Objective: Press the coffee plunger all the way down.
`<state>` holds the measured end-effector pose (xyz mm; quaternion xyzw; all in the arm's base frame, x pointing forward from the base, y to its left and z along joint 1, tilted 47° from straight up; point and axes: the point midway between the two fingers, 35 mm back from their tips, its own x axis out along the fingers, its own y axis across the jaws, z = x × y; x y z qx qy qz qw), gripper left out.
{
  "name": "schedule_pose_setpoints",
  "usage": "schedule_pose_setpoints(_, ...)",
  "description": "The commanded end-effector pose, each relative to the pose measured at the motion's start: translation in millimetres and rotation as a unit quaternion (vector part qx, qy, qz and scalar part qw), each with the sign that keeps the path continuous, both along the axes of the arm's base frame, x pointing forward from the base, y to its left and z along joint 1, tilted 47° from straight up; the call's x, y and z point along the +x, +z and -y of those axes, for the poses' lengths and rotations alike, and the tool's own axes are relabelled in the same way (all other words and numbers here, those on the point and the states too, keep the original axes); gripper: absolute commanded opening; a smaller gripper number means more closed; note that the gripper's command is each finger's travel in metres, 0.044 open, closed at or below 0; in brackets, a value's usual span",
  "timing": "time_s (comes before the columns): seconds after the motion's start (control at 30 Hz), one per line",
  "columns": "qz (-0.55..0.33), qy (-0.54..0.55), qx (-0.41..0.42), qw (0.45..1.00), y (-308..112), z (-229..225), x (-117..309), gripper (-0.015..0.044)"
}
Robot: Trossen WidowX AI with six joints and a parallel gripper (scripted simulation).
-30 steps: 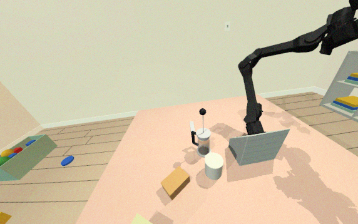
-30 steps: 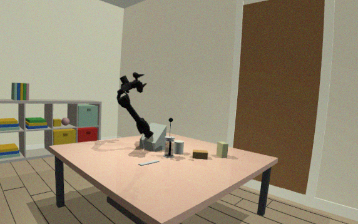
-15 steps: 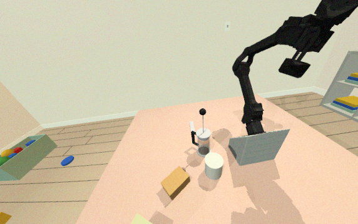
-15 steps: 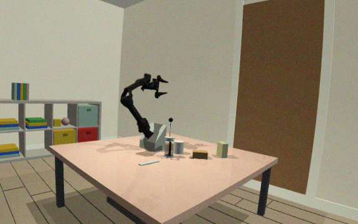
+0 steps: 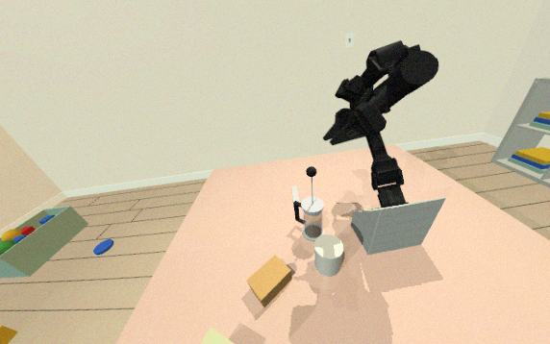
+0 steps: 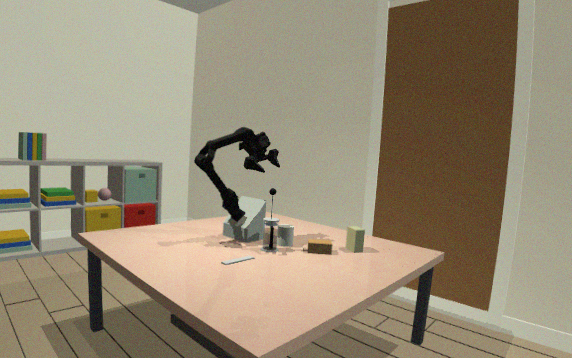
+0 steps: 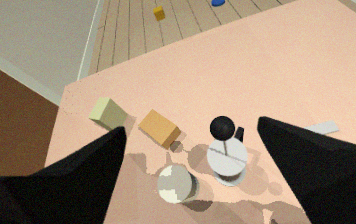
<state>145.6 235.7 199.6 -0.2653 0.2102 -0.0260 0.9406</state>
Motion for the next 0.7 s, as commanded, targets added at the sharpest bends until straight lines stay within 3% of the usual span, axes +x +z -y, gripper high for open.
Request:
schedule_pose_setpoints(0.0,-0.001,-0.022,-0.074,0.997,5.8,24.0,15.8,0.0440)
schedule_pose_setpoints(0.37,0.046,0.005,-0.128,0.991,-39.9,64.5,24.3,0.0440)
schedule_pose_setpoints(0.67,0.042,0.007,-0.128,0.991,-44.9,66.1,29.5,0.0440)
